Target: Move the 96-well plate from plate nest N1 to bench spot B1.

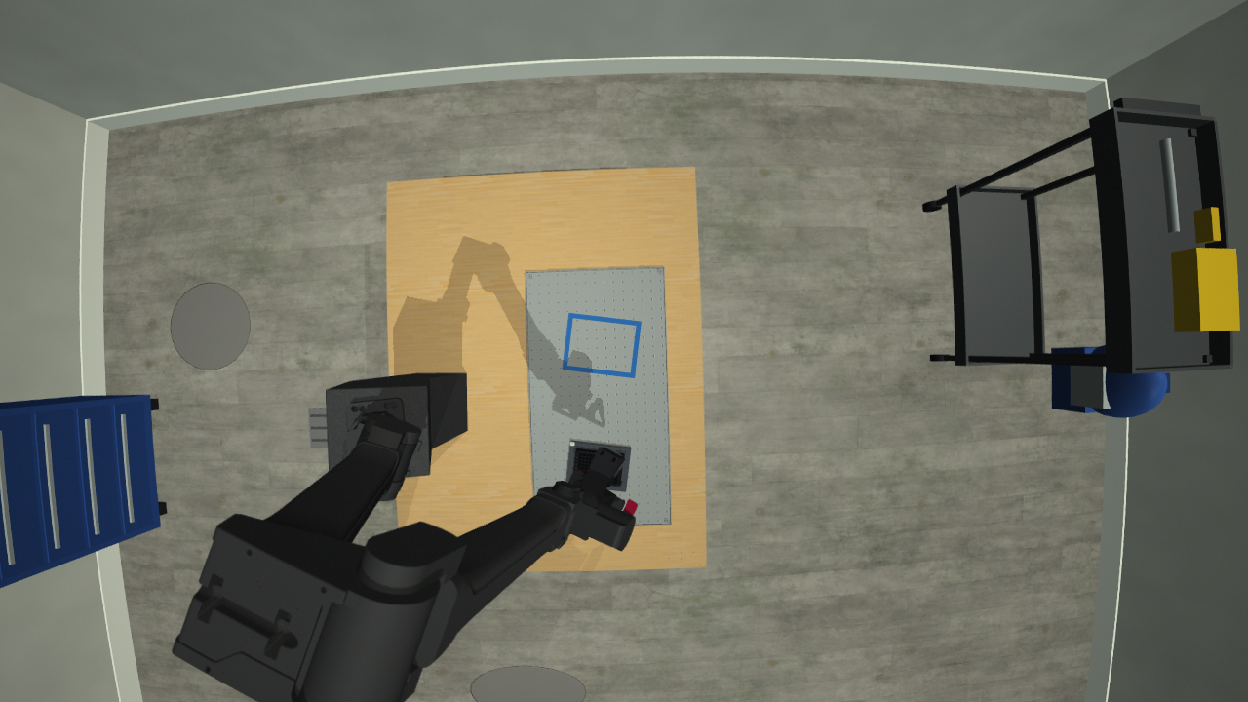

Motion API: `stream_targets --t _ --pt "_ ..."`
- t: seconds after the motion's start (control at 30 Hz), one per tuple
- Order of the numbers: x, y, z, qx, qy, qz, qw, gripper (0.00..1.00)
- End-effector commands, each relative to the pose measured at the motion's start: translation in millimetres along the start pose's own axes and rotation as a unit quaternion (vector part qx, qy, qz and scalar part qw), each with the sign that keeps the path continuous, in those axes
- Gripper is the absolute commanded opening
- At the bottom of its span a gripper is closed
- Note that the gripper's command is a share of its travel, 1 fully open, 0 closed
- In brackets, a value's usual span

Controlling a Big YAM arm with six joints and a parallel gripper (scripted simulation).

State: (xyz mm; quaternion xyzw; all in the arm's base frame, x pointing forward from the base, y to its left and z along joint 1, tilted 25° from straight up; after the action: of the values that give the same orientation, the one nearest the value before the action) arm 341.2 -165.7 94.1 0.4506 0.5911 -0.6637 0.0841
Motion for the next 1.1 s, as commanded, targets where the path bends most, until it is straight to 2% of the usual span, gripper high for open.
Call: stream_targets --t 0.0,0.03,0.1,0.27,0.43,0.6,0.67,0.7,1.07 --pt "-13 7.5 5 0.001 0.087 -0.003 0.996 1.0" --pt "-11 12.2 4 -0.001 0.101 -0.009 0.995 1.0" --pt "-11 12.2 4 -0.001 0.101 -0.009 0.995 1.0" --pt "-5 34.1 7 0.001 0.18 -0.037 0.983 1.0" --pt "1 52.0 8 0.003 0.255 -0.066 0.965 1.0" --pt "9 71.7 12 0.013 0.331 -0.093 0.939 1.0" --pt "9 71.7 12 0.013 0.331 -0.093 0.939 1.0" --pt "12 76.1 8 0.012 0.341 -0.1 0.935 1.0" --pt "34 115.5 17 0.047 0.496 -0.153 0.853 1.0"
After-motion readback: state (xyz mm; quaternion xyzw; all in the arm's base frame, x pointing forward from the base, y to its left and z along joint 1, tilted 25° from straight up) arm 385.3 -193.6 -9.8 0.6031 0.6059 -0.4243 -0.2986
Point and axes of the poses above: the point where the finger pads meet when closed, its own y axis out along the fingers, its own x axis across the jaws, z = x × y, the point moved 10 cm from there along -y, back along the fingers
